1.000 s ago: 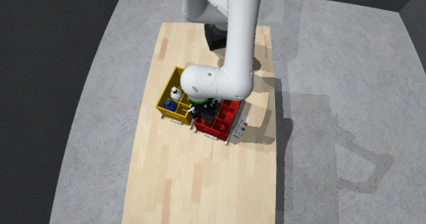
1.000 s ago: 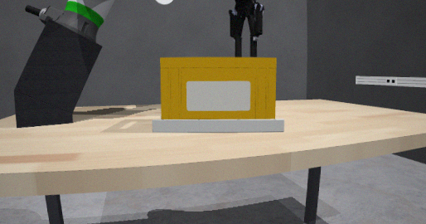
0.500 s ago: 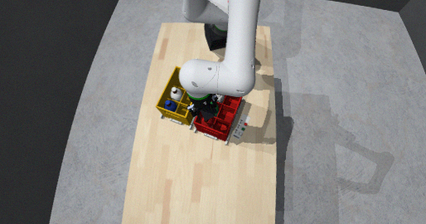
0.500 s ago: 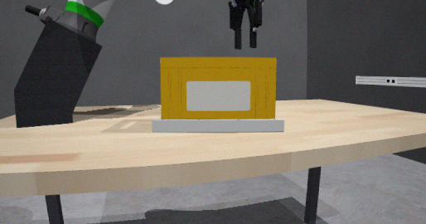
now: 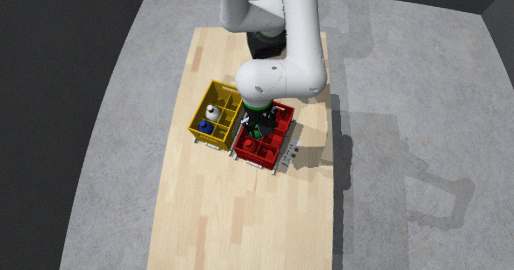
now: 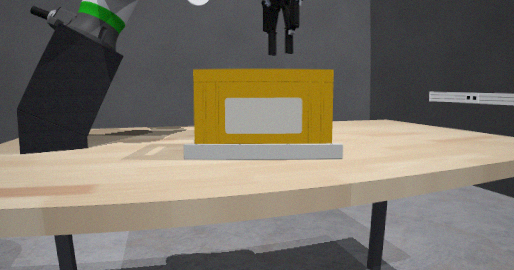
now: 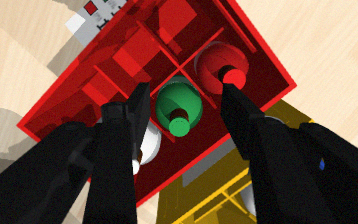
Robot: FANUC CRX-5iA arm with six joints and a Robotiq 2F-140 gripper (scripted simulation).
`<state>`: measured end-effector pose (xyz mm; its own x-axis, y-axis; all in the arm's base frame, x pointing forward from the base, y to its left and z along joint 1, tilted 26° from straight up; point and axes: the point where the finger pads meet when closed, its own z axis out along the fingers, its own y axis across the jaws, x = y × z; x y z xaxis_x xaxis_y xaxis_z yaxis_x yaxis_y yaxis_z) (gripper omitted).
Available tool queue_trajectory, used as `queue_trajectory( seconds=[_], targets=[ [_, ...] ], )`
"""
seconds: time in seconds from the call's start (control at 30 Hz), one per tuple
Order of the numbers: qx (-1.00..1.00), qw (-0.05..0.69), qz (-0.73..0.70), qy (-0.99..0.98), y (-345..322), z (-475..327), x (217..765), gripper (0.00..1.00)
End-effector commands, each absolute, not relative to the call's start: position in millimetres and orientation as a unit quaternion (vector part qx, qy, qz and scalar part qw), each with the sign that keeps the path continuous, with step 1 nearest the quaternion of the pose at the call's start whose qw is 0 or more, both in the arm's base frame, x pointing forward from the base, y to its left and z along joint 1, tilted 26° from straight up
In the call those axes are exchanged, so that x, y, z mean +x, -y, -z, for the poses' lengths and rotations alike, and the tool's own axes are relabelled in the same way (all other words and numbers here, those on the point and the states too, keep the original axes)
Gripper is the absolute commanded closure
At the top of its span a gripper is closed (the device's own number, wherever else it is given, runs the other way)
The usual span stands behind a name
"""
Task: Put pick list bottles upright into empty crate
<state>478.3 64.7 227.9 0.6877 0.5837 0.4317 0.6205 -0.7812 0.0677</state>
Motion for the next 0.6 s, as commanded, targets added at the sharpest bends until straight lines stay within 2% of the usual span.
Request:
queue_trajectory(
  seconds=[0.0, 0.57],
  targets=[
    [-0.918, 0.040, 0.221, 0.328, -78, -233, 466, 0.56],
    [-0.918, 0.041, 0.221, 0.328, -131, -247, 415, 0.56]
  ],
)
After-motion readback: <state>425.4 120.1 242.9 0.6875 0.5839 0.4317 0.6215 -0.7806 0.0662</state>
